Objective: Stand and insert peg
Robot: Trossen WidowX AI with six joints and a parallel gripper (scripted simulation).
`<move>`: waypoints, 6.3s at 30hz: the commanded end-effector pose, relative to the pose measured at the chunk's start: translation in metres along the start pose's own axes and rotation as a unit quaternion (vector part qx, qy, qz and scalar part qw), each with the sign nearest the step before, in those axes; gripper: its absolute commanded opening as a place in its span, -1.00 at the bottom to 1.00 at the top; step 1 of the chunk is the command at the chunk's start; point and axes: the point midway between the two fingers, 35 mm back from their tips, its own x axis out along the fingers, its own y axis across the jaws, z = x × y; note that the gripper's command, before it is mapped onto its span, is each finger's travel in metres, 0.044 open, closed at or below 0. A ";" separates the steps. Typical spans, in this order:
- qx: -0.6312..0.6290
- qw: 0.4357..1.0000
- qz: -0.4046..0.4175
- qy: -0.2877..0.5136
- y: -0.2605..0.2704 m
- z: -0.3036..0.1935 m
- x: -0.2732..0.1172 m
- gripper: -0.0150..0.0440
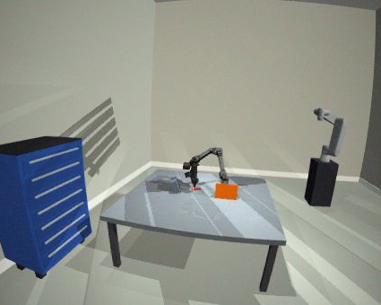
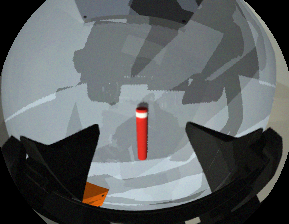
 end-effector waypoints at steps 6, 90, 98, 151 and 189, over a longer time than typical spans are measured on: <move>-0.003 1.000 -0.002 0.002 0.000 -0.001 0.016 1.00; -0.003 0.991 -0.002 -0.131 0.000 -0.015 0.017 -0.32; -0.003 0.986 -0.002 -0.165 0.000 -0.019 0.013 -0.32; -0.006 0.923 -0.002 -0.385 0.000 -0.050 -0.005 -0.32; -0.009 0.848 -0.001 -0.530 0.000 -0.075 -0.007 -0.32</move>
